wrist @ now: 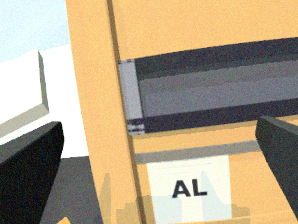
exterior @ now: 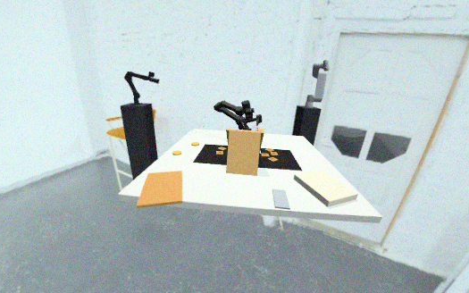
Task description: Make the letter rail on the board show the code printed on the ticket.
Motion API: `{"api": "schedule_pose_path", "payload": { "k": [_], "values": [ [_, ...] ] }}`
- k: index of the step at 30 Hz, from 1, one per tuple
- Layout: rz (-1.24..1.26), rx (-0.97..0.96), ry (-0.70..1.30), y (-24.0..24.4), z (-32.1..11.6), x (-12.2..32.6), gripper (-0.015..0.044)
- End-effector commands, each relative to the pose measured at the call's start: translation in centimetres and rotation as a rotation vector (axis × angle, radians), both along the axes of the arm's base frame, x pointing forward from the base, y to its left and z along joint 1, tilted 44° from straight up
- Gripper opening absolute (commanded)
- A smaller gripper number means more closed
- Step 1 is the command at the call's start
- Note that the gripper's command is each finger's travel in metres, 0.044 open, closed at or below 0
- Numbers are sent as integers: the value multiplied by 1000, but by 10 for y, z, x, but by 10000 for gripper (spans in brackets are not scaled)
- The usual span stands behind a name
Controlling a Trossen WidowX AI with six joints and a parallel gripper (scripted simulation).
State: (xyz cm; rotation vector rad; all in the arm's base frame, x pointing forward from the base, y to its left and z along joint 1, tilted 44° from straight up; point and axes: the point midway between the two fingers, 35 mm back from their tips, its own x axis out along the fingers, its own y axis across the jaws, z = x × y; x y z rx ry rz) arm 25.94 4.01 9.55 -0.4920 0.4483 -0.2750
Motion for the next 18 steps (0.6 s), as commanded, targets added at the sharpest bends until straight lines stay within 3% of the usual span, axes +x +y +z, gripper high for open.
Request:
{"api": "schedule_pose_path", "payload": {
  "k": [1,18],
  "values": [
    [-80,-125,100,-33,-29,-22,440],
    [-87,-210,170,-42,-37,-29,440]
  ]
}}
